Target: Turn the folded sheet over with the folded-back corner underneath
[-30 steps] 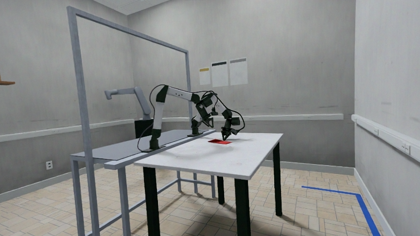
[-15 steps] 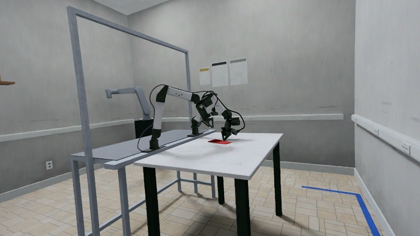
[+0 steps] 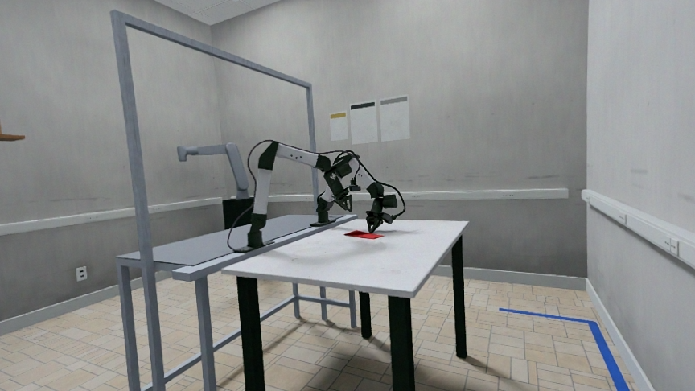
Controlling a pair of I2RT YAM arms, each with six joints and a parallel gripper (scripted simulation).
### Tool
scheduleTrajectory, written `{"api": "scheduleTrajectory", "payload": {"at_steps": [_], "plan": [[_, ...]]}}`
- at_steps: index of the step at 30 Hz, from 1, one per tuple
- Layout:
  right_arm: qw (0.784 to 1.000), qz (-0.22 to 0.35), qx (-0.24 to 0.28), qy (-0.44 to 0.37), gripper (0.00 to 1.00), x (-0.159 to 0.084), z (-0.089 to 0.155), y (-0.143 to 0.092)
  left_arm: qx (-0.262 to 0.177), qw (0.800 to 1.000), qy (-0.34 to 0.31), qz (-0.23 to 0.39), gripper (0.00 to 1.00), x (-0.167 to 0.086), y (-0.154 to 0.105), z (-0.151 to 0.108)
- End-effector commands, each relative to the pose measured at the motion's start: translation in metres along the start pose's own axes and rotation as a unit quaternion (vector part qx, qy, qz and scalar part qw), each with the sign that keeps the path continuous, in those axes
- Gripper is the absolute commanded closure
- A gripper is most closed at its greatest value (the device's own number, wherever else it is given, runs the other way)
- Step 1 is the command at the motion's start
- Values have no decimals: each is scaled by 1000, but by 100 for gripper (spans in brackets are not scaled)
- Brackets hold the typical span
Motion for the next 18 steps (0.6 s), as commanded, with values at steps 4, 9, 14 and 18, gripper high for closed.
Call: {"api": "scheduleTrajectory", "payload": {"at_steps": [4,9,14,18], "plan": [[988,-18,88,124,69,6,-6,19,10,1000,1,5,90,-2,7,5],[953,-14,158,258,69,-4,-26,47,10,1000,1,5,90,-2,7,5],[927,-27,198,318,69,-5,-34,53,10,1000,1,5,90,-2,7,5],[879,-12,238,412,69,-20,-49,84,10,1000,1,5,90,-2,7,5]]}}
Point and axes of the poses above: on each arm, the point where the finger pads meet when closed, its own y axis out along the fingers, its own z axis across the jaws, x = y × z, the point moved 10 cm from there along -y, back along the fingers, and after that the axes turned 12 degrees about y, right-handed, at the moved point
